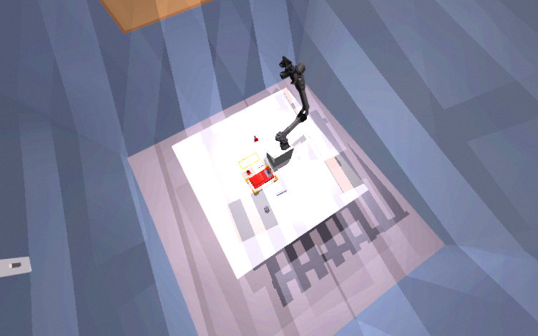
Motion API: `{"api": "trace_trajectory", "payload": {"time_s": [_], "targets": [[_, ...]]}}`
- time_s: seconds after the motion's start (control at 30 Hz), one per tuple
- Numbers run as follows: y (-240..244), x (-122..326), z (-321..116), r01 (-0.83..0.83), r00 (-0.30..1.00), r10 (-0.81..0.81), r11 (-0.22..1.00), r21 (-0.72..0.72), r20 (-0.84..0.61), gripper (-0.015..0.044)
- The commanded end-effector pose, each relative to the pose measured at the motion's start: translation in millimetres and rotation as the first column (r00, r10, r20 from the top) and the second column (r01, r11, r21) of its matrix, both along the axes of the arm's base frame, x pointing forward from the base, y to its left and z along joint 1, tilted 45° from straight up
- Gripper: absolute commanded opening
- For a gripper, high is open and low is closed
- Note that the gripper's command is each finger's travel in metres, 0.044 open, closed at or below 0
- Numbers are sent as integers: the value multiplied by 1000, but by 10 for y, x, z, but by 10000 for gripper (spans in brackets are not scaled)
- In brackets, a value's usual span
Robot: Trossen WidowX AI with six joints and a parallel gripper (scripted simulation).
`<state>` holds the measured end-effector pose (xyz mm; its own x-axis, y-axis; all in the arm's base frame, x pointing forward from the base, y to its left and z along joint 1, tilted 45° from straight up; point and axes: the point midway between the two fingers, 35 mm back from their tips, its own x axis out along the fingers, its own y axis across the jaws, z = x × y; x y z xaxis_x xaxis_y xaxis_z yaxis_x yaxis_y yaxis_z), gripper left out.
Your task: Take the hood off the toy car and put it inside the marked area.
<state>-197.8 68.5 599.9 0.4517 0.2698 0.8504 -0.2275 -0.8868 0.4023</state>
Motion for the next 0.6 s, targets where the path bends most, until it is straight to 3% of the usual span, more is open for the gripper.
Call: {"api": "trace_trajectory", "payload": {"time_s": [0.0,0.1,0.5,0.57], "targets": [[2,16,1,5,1000,-5,1000,-3,-1,26],[9,270,26,75,997,-76,996,-47,-23,105],[-359,2069,159,309,880,-352,934,-177,-319,420],[-408,2314,126,331,851,-387,920,-210,-355,440]]}}
